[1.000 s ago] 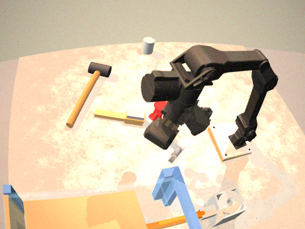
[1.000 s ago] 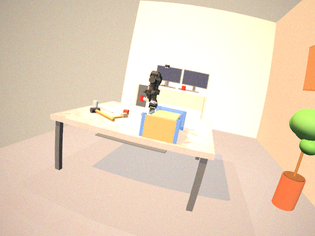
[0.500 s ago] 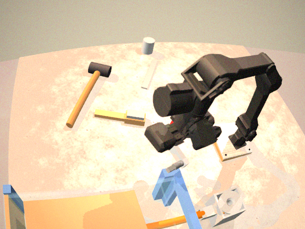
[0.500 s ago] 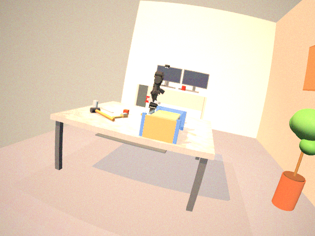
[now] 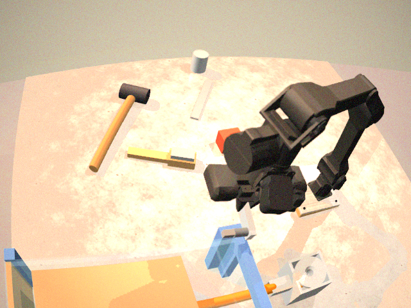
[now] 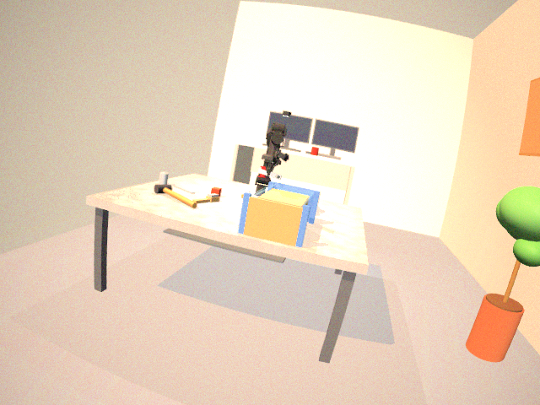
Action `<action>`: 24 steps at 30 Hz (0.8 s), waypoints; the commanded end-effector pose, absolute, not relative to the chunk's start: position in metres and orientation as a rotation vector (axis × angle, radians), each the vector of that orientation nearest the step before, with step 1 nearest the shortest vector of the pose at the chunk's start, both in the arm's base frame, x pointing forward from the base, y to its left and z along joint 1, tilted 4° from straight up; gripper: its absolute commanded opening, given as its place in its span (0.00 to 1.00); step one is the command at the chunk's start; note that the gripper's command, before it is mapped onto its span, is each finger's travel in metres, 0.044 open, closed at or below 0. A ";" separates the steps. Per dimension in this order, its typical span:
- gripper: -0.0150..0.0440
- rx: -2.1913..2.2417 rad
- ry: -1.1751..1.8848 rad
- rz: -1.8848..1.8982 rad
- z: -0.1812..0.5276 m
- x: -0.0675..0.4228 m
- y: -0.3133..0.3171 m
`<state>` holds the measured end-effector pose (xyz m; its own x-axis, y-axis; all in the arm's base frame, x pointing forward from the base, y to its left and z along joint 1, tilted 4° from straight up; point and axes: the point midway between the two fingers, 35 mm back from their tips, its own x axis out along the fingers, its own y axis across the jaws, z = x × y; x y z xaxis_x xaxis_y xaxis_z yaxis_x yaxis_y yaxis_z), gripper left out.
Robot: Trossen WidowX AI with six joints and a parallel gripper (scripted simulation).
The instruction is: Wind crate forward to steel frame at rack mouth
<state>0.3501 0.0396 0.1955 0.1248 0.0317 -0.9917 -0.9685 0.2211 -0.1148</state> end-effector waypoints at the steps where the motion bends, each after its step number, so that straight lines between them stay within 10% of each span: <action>1: 0.25 -0.977 1.227 0.919 0.195 0.346 0.048; 24: 0.25 -0.422 1.421 0.471 0.193 0.325 0.093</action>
